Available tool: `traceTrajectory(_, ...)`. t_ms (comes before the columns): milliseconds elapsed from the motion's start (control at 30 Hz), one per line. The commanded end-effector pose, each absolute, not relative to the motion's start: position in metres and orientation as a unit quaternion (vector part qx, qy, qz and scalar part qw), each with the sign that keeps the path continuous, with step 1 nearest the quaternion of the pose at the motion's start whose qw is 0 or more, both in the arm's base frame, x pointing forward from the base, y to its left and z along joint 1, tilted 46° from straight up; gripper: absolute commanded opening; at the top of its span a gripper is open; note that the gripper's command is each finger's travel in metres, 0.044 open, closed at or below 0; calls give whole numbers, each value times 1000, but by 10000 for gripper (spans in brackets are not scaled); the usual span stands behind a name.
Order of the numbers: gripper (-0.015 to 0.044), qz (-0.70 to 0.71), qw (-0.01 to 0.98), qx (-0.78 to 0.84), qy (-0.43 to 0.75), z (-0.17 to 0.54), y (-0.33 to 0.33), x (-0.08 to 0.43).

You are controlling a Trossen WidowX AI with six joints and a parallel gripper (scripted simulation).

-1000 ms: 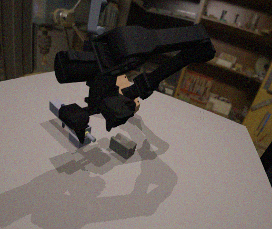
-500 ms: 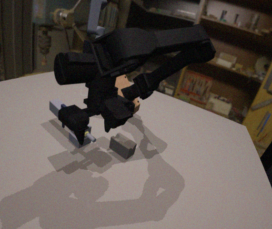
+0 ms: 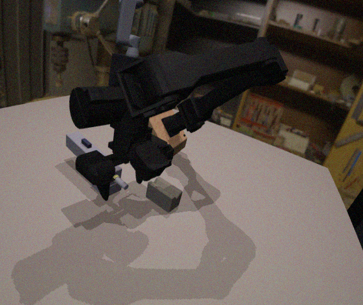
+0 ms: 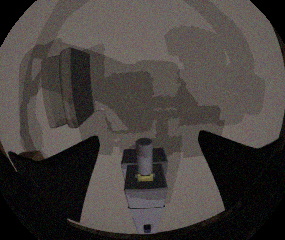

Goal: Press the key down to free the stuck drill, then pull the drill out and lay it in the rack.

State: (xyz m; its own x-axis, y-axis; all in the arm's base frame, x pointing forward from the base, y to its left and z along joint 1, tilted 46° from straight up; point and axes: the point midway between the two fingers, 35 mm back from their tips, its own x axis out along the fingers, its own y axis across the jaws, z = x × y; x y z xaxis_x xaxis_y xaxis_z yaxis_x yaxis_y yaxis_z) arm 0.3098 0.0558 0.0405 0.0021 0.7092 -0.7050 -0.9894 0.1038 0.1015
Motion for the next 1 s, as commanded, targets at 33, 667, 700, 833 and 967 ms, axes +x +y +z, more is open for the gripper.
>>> traceTrajectory(33, 440, 635, 671, -213, 319, 32, 62, 306)
traceTrajectory(667, 335, 633, 671, -219, 317, 21, 68, 307)
traceTrajectory(700, 309, 633, 671, -219, 317, 21, 68, 307)
traceTrajectory(833, 204, 633, 671, -219, 317, 21, 68, 307)
traceTrajectory(967, 99, 633, 671, -219, 317, 21, 68, 307)
